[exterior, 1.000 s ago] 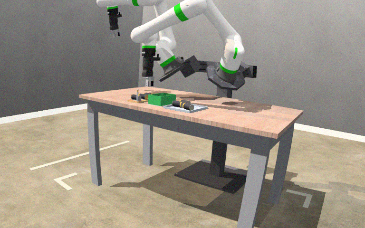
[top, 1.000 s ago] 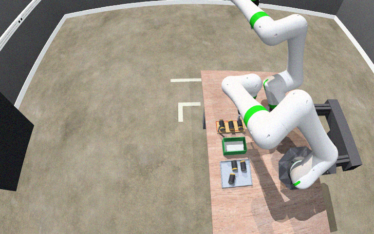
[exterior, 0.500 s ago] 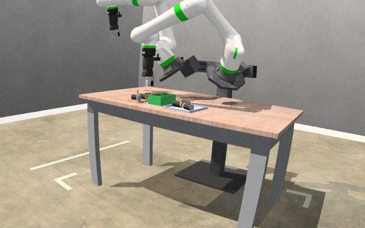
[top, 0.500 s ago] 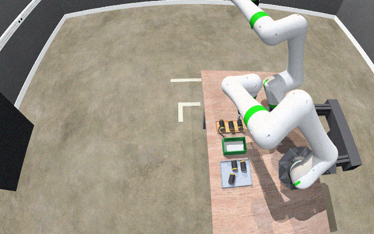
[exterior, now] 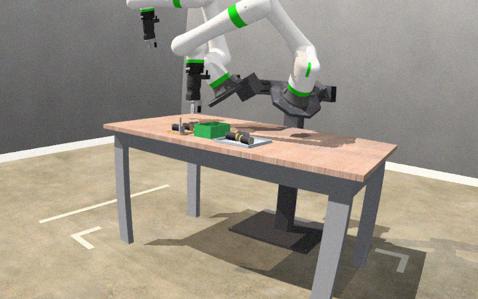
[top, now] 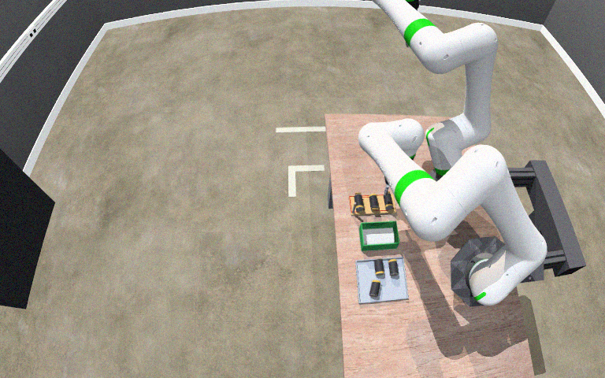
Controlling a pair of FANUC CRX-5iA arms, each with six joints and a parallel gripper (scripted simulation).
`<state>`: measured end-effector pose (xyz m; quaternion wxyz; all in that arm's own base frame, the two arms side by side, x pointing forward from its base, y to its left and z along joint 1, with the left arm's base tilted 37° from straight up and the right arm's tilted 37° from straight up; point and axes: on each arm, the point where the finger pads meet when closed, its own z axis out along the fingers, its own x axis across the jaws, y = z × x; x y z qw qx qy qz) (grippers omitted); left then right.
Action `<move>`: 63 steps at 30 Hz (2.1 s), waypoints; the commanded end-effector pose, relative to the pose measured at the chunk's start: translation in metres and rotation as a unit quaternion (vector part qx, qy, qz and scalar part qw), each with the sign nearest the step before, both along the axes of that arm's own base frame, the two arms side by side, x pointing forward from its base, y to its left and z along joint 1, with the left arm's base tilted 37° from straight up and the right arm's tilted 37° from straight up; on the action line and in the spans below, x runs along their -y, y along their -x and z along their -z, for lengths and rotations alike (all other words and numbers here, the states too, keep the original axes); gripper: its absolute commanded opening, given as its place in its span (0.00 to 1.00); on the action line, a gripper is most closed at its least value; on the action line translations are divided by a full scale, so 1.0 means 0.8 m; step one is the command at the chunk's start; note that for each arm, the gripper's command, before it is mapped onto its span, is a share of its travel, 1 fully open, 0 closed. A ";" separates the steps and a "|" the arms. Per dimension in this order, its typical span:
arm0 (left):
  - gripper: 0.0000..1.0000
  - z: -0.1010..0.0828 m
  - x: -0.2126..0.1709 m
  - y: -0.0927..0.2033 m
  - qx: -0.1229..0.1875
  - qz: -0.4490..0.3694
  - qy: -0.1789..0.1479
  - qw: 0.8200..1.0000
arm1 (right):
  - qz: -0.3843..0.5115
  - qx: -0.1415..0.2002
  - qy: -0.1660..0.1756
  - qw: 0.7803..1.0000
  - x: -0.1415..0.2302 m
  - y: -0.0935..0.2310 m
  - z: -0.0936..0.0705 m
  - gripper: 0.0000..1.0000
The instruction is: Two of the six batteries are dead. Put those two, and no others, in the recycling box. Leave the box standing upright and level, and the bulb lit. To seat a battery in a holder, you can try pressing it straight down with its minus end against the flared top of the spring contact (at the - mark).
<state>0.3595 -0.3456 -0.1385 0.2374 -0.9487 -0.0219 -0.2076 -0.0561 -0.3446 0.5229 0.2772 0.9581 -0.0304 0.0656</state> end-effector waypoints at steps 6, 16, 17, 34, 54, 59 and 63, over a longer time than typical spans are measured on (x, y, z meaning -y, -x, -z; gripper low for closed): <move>0.90 -0.046 0.028 0.022 0.000 0.000 0.001 1.000 | 0.001 0.000 0.001 1.000 0.000 0.001 -0.001 1.00; 0.90 -0.050 0.029 0.024 0.000 0.000 0.001 1.000 | 0.001 0.000 0.001 1.000 0.000 0.001 -0.001 1.00; 0.90 -0.050 0.029 0.024 0.000 0.000 0.001 1.000 | 0.001 0.000 0.001 1.000 0.000 0.001 -0.001 1.00; 0.90 -0.050 0.029 0.024 0.003 -0.004 0.004 1.000 | 0.001 0.000 0.001 1.000 0.000 0.001 -0.001 1.00; 0.90 0.021 -0.011 -0.010 0.003 -0.004 0.004 1.000 | 0.001 0.000 0.001 1.000 0.000 0.001 -0.001 1.00; 0.90 0.021 -0.011 -0.010 0.003 -0.004 0.004 1.000 | 0.001 0.000 0.001 1.000 0.000 0.001 -0.001 1.00; 0.90 0.021 -0.011 -0.010 0.003 -0.004 0.004 1.000 | 0.001 0.000 0.001 1.000 0.000 0.001 -0.001 1.00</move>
